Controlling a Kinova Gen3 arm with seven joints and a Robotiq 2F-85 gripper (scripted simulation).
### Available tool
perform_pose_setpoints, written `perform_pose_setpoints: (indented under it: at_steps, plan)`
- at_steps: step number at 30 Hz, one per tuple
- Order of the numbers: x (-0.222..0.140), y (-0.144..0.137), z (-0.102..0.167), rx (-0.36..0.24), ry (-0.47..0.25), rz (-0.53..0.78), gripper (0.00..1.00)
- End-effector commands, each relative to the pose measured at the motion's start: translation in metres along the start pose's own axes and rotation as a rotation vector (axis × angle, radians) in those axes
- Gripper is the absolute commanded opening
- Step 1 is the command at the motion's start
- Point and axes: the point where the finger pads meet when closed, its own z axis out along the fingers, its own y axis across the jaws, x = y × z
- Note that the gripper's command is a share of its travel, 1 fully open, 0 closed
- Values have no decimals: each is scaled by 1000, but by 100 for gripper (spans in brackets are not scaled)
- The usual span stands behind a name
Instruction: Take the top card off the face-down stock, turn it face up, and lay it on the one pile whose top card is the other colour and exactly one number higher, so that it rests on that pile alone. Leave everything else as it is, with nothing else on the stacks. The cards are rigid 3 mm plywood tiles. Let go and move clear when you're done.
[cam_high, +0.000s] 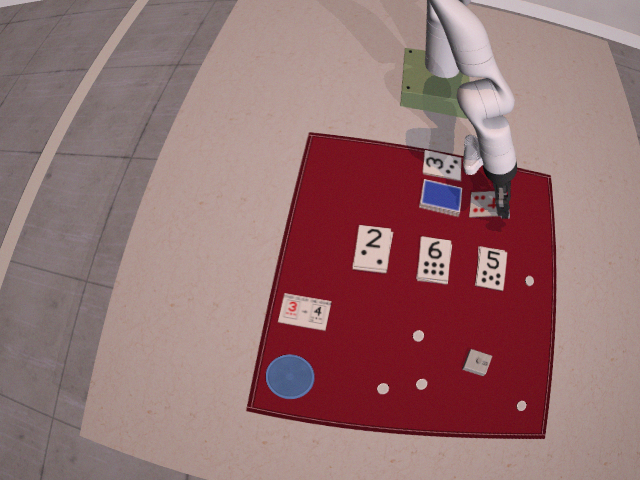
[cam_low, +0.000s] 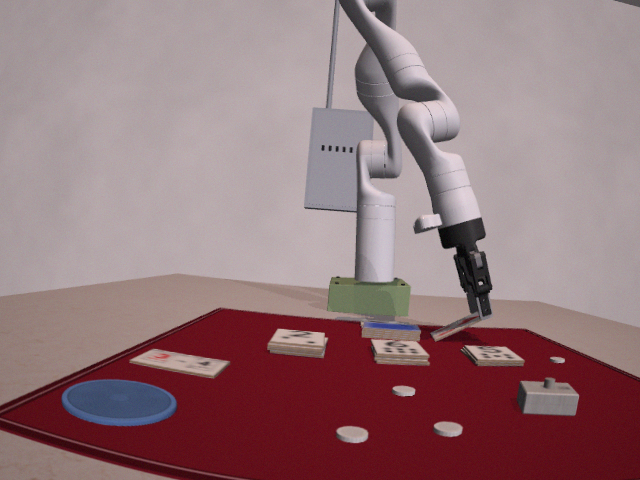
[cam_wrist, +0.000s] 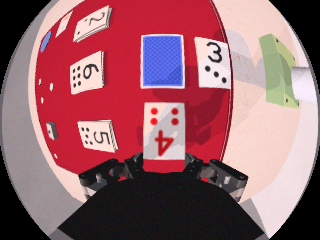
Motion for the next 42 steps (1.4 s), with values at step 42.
perform_pose_setpoints:
  at_steps: [42]
  plan:
    - [0,-2,2,6,9,-9,71]
